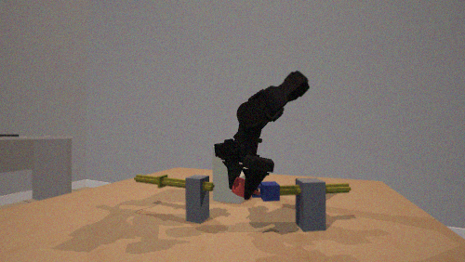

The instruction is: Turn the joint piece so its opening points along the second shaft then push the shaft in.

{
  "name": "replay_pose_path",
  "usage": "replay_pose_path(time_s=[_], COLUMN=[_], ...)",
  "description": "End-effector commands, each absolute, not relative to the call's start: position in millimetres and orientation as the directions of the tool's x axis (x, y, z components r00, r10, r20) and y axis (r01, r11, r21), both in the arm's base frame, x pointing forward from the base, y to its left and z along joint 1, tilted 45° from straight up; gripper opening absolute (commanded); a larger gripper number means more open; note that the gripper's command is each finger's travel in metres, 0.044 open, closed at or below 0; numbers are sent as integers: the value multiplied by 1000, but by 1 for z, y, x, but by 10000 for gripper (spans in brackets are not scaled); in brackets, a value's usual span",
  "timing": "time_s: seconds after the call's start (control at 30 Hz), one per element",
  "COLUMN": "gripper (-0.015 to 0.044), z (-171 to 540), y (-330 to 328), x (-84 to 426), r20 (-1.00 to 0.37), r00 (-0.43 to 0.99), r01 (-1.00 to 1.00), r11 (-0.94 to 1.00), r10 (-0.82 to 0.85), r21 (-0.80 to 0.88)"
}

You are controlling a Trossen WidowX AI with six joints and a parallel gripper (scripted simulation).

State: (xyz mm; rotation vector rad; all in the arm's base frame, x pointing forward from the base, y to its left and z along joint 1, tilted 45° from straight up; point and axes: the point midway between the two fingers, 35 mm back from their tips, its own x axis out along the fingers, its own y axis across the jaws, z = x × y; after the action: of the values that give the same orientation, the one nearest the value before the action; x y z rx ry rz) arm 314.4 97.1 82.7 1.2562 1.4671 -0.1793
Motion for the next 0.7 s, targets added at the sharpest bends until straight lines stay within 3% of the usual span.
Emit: replay_pose_path(time_s=[0.0, 0.37, 0.67], gripper=[440, 440, 204], z=[77, 65, 65], y=[100, 109, 109], x=[315, 318, 318], r20=[-790, -790, -790], r00=[209, 209, 209], r01=[758, 758, 758], r11=[415, 414, 414], r10=[576, 577, 577], r21=[503, 504, 504])
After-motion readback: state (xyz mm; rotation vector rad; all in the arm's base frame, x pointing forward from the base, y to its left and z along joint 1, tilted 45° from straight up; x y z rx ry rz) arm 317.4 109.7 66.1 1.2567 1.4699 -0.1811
